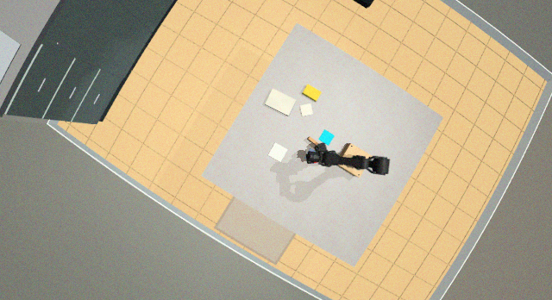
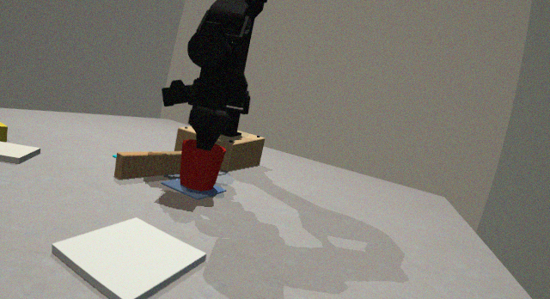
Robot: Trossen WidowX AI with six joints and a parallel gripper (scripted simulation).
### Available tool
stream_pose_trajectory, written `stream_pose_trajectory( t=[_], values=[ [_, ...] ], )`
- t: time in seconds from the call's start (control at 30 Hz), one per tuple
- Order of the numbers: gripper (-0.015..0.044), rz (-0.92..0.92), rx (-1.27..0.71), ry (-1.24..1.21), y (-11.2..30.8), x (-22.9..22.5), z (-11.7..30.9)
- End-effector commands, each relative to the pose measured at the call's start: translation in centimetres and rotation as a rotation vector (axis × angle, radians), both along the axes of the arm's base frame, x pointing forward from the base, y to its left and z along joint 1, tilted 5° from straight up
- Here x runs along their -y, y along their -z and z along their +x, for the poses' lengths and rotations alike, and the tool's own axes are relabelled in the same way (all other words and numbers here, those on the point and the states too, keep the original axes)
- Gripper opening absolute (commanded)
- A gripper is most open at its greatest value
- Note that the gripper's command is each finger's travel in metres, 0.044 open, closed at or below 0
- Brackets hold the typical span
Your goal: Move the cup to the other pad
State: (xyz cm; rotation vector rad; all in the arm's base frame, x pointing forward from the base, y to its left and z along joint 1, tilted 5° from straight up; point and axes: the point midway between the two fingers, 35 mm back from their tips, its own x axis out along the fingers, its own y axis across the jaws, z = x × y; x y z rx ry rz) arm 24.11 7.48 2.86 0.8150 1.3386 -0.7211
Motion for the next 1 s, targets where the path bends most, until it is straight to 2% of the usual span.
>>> stream_pose_trajectory(
  t=[0.0,0.47,0.97],
  values=[
    [0.0000,0.000,0.003,0.000,-0.9,0.0,0.1],
    [0.0000,-0.002,0.004,-0.002,-6.0,-0.1,-0.4],
    [0.0000,0.003,0.005,-0.005,-6.1,-0.3,-0.4]
  ],
)
